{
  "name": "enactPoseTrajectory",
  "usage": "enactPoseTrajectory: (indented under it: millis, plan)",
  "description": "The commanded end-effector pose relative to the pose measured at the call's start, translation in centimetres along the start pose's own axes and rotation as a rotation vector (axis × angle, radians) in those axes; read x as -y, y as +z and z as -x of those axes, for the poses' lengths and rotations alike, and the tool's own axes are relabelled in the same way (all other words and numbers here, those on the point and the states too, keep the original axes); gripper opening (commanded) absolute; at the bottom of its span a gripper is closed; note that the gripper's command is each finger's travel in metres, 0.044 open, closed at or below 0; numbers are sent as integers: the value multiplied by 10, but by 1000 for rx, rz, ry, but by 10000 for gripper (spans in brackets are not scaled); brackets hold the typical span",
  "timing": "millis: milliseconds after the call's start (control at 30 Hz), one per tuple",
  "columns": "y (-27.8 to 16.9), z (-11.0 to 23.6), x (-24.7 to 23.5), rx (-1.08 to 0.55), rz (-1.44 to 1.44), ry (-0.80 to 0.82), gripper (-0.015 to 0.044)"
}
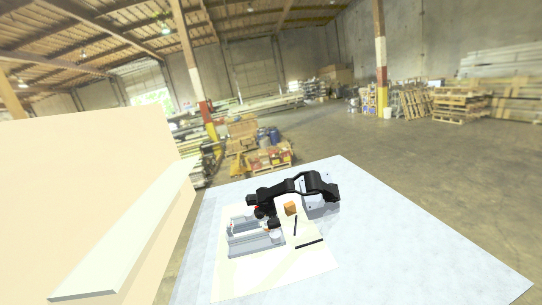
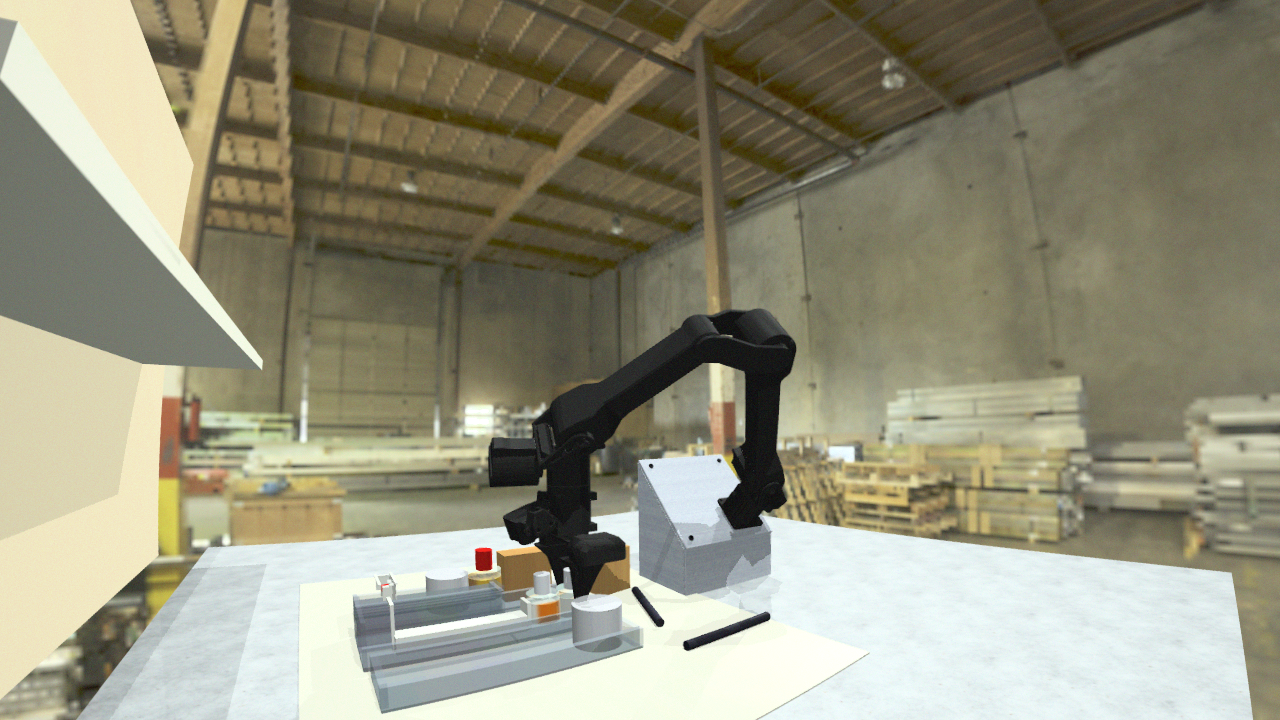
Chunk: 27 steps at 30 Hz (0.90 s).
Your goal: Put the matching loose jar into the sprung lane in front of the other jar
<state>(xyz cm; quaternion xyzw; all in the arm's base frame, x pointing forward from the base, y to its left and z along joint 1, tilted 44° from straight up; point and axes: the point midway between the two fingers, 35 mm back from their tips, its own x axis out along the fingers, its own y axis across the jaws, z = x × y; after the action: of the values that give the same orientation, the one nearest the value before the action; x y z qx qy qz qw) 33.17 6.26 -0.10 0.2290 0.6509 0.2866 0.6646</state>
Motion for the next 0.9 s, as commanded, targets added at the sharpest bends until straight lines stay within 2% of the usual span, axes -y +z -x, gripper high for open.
enactPoseTrajectory:
  millis: [0,867]
  plan:
    - [1,0,-2,9,10,10,0]
    - [-3,0,-2,9,10,10,0]
